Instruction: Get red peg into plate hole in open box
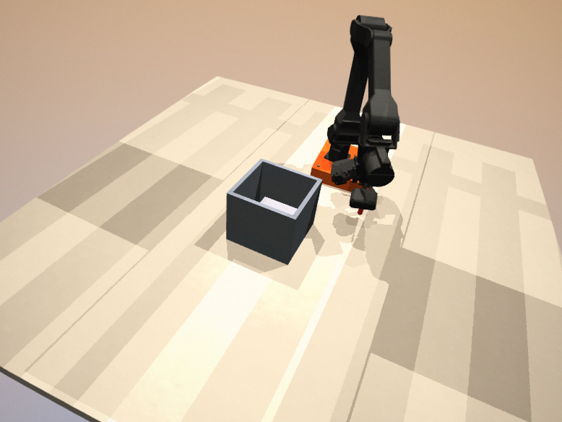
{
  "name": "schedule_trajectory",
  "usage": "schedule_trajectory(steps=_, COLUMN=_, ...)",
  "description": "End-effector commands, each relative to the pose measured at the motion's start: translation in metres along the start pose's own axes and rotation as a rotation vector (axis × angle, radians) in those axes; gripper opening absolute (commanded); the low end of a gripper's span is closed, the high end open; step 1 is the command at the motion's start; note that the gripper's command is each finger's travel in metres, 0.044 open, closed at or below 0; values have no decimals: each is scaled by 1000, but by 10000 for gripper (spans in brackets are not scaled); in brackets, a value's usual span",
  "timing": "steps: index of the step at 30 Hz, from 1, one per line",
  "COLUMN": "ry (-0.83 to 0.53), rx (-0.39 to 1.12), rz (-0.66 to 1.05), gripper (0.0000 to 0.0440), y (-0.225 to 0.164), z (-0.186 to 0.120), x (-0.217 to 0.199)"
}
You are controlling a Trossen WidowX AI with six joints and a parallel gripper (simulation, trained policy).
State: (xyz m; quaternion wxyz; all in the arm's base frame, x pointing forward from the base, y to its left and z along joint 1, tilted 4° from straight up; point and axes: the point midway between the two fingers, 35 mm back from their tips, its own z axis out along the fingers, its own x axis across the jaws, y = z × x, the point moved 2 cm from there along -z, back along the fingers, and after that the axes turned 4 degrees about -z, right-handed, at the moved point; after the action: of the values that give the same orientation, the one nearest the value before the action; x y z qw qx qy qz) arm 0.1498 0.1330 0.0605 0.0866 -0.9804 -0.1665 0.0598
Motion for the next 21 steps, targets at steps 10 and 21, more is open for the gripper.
schedule_trajectory(steps=10, ry=36, rx=32, rz=-62, gripper=0, y=-7, z=0, x=13)
schedule_trajectory(steps=21, ry=155, rx=117, rz=-84, gripper=0, y=-22, z=-35, x=24)
